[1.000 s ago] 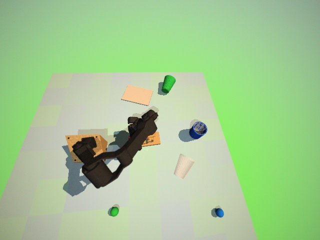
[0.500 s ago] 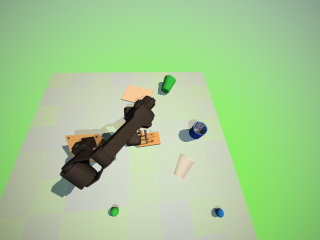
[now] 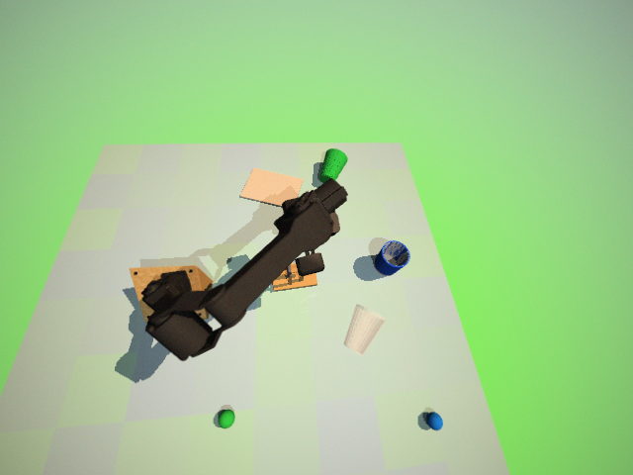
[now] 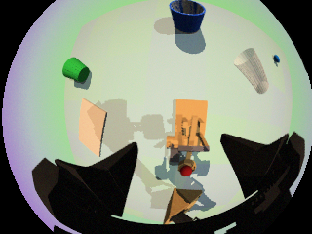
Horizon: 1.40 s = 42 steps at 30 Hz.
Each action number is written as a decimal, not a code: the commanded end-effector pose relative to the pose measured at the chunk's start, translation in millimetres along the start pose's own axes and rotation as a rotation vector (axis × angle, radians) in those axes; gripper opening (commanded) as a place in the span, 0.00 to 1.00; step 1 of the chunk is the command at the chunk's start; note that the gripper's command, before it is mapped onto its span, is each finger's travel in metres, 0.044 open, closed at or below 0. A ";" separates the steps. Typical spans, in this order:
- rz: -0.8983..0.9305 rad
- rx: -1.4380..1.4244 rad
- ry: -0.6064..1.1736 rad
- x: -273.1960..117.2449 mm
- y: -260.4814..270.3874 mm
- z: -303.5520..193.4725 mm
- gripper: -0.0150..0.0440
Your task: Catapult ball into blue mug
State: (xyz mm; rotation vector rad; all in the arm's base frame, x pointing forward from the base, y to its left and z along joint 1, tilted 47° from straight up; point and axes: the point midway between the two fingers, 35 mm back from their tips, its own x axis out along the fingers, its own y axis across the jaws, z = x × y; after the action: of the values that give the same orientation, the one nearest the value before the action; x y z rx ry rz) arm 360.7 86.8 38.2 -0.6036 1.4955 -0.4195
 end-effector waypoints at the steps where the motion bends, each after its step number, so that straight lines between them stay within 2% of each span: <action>1: -0.016 -0.031 -0.131 -7.8 -5.2 45.6 1.00; 11: -0.143 -0.049 -0.414 -44.4 -34.8 139.0 1.00; 17: -0.242 -0.042 -0.526 -67.1 -54.2 185.0 1.00; 38: -0.243 -0.046 -0.528 -67.9 -51.5 178.2 1.00; 42: -0.243 -0.046 -0.528 -67.9 -51.5 178.2 0.82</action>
State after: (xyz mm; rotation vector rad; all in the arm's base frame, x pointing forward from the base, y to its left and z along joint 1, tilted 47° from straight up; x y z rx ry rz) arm 539.6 109.6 118.7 -0.8560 0.9319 -0.3720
